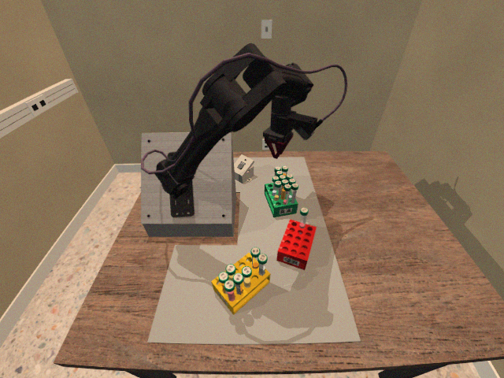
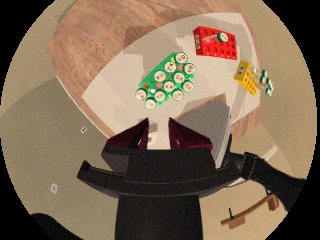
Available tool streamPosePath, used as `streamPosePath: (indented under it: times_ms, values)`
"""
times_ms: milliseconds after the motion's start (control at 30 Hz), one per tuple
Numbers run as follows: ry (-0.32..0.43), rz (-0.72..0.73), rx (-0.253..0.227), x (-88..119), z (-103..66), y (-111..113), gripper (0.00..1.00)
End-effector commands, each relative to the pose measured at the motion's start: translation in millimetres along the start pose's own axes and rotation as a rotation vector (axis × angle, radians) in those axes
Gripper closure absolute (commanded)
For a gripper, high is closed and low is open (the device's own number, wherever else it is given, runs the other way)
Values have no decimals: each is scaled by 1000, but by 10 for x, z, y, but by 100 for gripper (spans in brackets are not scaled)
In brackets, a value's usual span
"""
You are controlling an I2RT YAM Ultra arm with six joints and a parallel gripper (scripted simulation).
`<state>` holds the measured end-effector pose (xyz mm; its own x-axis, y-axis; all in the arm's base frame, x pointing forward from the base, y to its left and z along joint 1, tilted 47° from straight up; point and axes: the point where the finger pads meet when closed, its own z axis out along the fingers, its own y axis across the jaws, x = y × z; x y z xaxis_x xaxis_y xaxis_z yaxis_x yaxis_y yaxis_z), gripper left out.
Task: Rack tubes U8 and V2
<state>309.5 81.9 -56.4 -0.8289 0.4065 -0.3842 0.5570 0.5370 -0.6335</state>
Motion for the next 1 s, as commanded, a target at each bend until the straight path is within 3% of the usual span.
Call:
streamPosePath:
  times_ms: [0,200,233,433,500,700,967]
  values:
    - [-3,17,-16,94,-102,206,70]
    - [-3,17,-16,148,-107,318,70]
    - [-14,37,-44,63,-209,292,70]
    - [-16,46,-39,-3,-183,235,70]
    - [-15,22,-12,73,-100,162,70]
    - [-16,27,-26,67,-81,179,70]
    - [-20,12,-22,95,96,170,70]
